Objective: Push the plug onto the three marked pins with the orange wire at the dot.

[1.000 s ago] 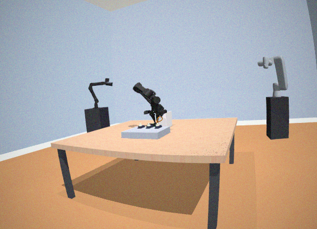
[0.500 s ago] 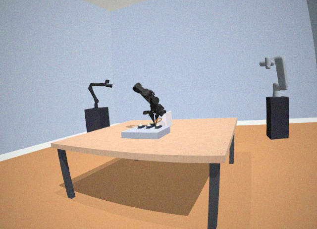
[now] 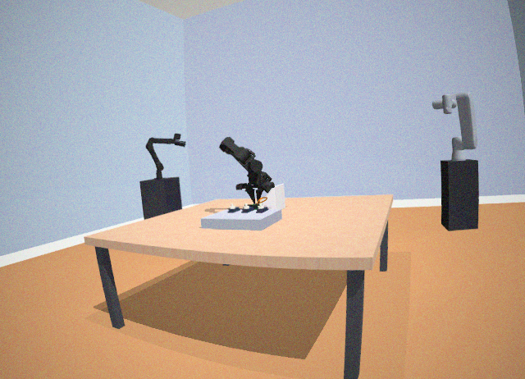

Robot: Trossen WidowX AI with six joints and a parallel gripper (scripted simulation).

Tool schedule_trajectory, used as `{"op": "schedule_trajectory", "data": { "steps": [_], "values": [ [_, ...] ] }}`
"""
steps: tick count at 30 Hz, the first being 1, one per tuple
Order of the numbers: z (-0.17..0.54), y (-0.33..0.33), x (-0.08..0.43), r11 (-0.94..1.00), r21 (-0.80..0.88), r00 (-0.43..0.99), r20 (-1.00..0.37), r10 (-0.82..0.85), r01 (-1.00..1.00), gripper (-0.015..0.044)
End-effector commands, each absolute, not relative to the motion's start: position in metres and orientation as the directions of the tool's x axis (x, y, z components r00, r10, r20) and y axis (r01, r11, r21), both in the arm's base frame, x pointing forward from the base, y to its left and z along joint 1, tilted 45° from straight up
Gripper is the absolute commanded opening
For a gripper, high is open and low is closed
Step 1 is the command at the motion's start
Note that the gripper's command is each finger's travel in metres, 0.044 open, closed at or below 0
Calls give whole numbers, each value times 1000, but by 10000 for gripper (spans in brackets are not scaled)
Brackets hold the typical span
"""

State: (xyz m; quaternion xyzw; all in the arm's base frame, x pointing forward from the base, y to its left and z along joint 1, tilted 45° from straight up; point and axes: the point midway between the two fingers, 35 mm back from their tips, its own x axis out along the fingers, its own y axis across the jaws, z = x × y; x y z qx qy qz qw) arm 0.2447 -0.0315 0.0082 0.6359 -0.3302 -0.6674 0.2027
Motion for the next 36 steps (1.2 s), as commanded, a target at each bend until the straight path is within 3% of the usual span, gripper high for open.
{"op": "schedule_trajectory", "data": {
  "steps": [1,11,20,28,36],
  "values": [
    [7,-32,249,-697,702,-108,-712,-694,-145,0],
    [7,-33,255,-697,702,-108,-712,-694,-145,0],
    [7,-34,254,-697,702,-108,-712,-694,-145,236],
    [48,7,260,-699,700,-109,-714,-692,-145,440],
    [48,7,260,-699,700,-109,-714,-692,-145,440]
  ]
}}
